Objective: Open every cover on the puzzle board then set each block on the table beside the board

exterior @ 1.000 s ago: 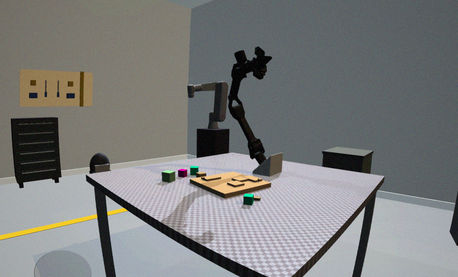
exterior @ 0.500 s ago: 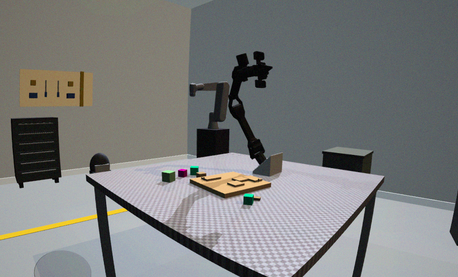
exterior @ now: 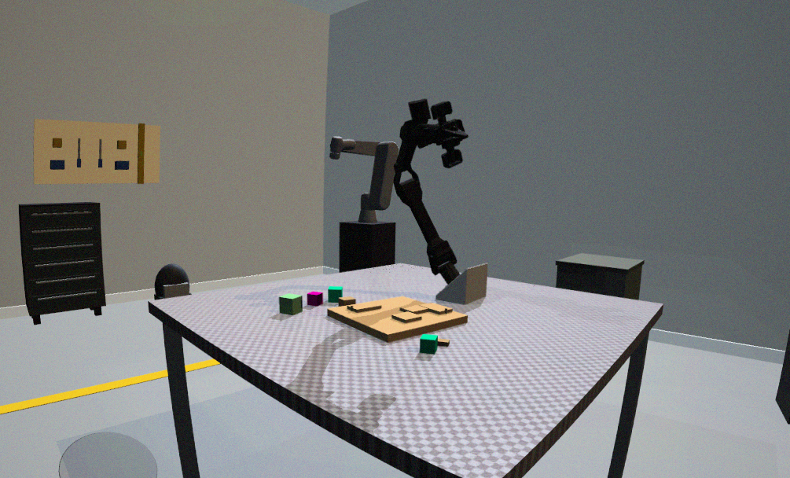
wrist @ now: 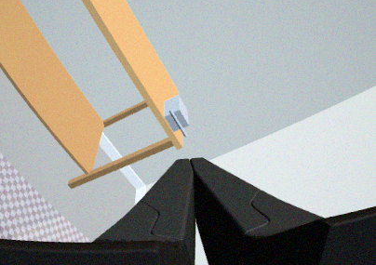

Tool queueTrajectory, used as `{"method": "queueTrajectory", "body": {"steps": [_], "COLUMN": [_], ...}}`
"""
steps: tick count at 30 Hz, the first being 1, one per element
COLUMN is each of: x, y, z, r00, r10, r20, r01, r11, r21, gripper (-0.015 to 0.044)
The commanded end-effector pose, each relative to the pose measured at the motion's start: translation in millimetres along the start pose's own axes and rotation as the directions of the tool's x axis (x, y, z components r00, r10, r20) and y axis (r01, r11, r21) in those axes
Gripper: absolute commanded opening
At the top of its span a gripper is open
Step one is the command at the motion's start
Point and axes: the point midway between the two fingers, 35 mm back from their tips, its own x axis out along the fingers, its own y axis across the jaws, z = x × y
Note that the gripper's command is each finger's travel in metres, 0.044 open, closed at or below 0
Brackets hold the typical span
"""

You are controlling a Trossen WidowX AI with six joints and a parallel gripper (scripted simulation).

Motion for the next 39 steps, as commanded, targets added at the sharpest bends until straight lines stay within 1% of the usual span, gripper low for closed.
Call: {"method": "queueTrajectory", "body": {"steps": [1, 10, 20, 30, 39], "x": [12, 29, 43, 50, 52], "y": [16, 47, 83, 124, 162], "z": [-16, -49, -85, -120, -149], "r00": [0.997, 0.977, 0.929, 0.857, 0.769], "r10": [0.058, 0.167, 0.292, 0.420, 0.532], "r20": [-0.048, -0.136, -0.225, -0.300, -0.354], "r01": [-0.051, -0.100, -0.076, 0.033, 0.195], "r11": [0.990, 0.911, 0.749, 0.536, 0.331], "r21": [0.131, 0.400, 0.658, 0.844, 0.923], "gripper": [0.0000, 0.0000, 0.0000, 0.0000, 0.0000]}}
